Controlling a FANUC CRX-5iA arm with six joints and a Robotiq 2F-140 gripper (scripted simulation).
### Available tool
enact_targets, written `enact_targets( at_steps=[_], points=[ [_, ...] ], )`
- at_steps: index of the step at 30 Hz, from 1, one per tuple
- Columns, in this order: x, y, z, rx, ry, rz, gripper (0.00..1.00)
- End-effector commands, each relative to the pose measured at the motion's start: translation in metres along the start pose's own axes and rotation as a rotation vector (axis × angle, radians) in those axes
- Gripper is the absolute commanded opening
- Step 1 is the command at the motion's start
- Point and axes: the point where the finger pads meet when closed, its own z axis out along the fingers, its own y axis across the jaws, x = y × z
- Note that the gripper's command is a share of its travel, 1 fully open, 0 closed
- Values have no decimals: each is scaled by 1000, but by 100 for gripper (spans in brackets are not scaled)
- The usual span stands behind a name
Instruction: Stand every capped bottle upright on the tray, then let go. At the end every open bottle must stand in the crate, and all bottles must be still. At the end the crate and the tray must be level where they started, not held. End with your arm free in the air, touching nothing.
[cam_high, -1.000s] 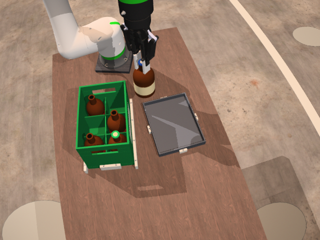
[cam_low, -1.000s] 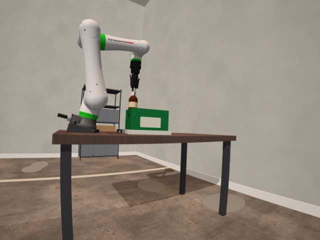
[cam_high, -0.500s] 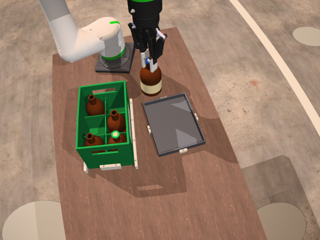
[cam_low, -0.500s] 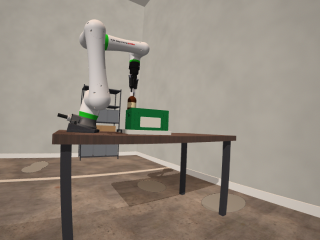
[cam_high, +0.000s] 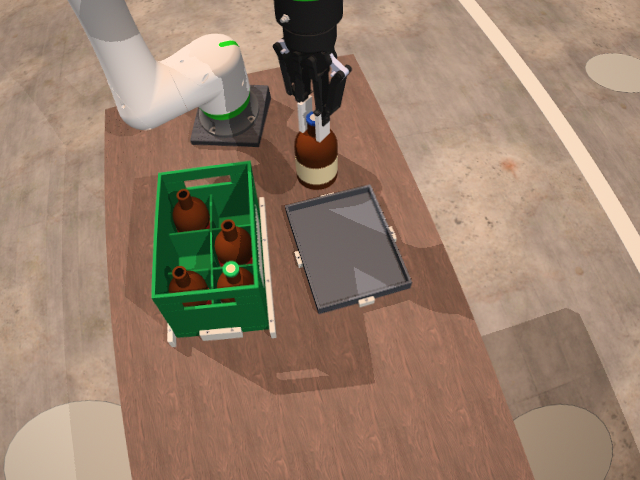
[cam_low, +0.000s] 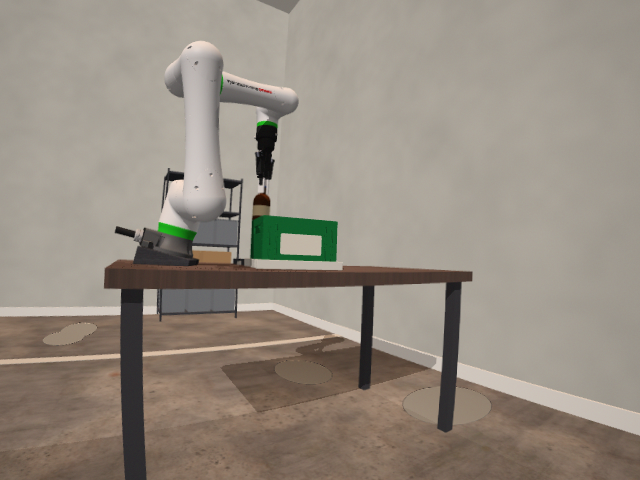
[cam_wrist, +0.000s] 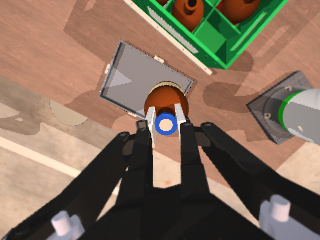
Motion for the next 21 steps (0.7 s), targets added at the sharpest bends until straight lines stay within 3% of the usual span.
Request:
enact_targets(
  at_steps=[1, 21],
  points=[
    [-3, -3, 0, 0, 0, 0, 0],
    [-25, -19, 0, 0, 0, 0, 0]
  ],
)
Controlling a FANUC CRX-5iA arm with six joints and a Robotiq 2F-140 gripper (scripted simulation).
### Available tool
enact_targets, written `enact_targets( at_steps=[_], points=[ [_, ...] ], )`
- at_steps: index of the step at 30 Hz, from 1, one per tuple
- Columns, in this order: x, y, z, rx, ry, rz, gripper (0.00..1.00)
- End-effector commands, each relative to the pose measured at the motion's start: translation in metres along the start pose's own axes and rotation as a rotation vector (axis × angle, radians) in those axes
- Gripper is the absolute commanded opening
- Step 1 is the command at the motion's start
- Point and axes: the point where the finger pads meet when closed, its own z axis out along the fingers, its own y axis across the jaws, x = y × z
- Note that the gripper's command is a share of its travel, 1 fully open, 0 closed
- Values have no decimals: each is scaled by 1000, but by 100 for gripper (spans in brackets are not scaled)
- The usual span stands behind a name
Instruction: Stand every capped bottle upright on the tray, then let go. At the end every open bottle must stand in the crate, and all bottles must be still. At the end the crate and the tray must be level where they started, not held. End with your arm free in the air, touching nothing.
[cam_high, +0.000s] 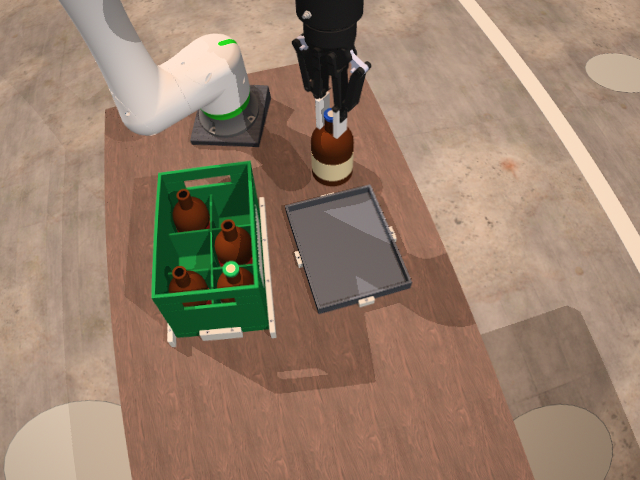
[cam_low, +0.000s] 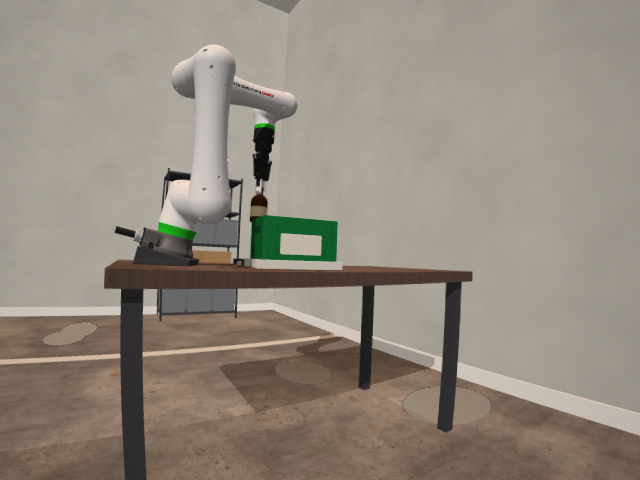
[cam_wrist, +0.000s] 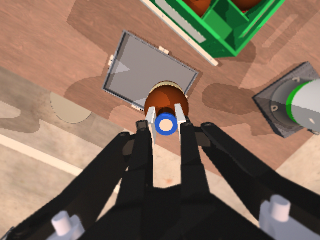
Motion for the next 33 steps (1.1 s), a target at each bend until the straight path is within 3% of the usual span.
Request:
enact_targets(
  at_steps=[1, 11, 33],
  points=[
    [-3, -2, 0, 0, 0, 0, 0],
    [-9, -7, 0, 0, 1, 0, 0],
    [-9, -7, 38, 0, 1, 0, 0]
  ],
)
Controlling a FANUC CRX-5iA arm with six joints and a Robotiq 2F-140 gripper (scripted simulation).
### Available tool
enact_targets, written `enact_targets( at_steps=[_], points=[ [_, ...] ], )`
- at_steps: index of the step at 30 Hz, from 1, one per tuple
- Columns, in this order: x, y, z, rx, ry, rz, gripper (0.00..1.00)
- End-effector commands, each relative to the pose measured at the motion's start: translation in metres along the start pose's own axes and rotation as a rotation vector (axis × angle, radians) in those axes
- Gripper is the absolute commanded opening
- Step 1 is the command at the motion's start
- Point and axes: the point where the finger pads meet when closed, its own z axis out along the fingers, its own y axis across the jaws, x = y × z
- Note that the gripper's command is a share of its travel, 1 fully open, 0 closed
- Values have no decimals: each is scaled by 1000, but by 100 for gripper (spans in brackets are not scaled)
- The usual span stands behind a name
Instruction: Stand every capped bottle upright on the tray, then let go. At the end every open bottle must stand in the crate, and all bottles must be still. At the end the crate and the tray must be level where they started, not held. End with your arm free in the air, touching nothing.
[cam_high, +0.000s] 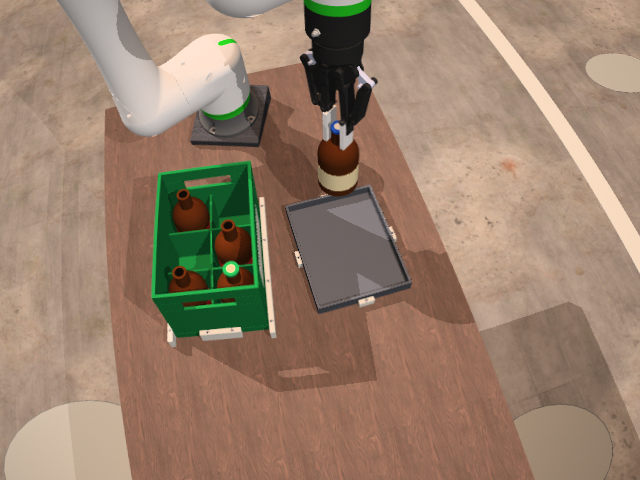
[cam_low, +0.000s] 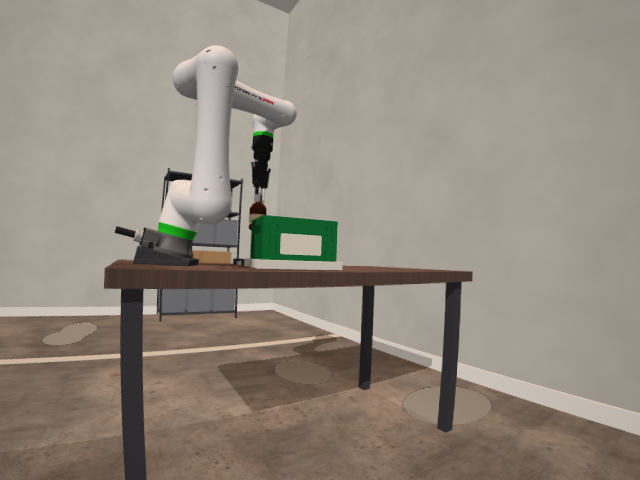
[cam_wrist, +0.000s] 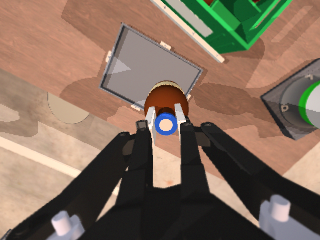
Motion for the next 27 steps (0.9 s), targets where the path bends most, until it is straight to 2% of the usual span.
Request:
enact_targets(
  at_steps=[1, 27],
  points=[
    [0, 0, 7, 1, 0, 0, 0],
    [0, 0, 53, 1, 0, 0, 0]
  ],
)
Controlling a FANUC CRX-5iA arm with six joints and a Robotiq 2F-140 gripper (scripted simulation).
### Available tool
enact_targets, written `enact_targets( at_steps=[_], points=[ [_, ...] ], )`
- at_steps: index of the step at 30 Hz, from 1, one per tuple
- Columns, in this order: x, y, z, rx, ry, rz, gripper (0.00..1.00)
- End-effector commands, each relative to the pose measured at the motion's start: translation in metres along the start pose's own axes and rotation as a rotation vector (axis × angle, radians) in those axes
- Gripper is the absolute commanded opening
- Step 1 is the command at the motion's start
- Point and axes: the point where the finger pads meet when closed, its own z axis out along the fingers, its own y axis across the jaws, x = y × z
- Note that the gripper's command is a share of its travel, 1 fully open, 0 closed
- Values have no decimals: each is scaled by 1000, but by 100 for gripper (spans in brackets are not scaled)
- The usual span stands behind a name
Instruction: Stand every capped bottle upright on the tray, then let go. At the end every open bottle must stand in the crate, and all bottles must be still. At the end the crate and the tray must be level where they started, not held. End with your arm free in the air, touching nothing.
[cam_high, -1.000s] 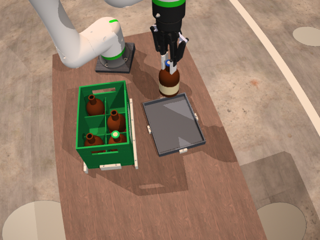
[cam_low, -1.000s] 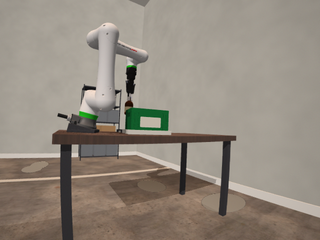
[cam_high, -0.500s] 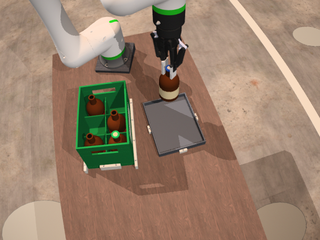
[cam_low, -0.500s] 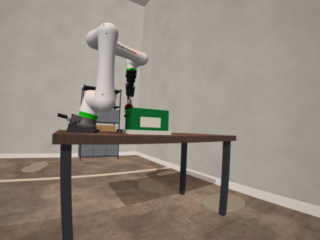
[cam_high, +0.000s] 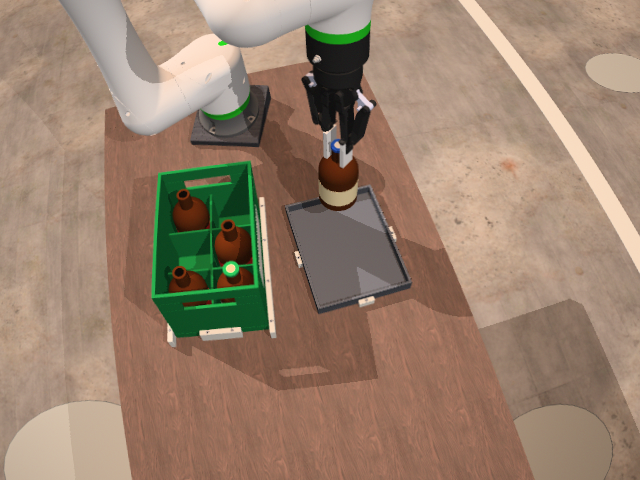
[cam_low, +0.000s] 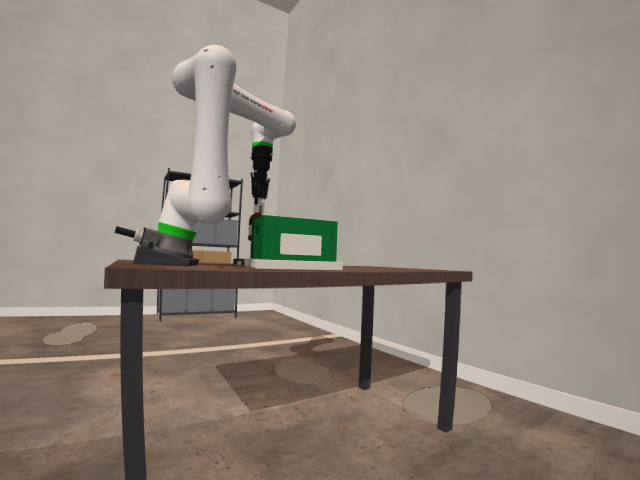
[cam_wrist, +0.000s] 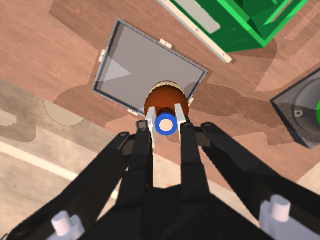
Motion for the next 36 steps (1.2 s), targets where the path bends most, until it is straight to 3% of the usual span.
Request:
enact_targets(
  at_steps=[1, 36],
  points=[
    [0, 0, 5, 1, 0, 0, 0],
    [0, 0, 61, 1, 0, 0, 0]
  ],
)
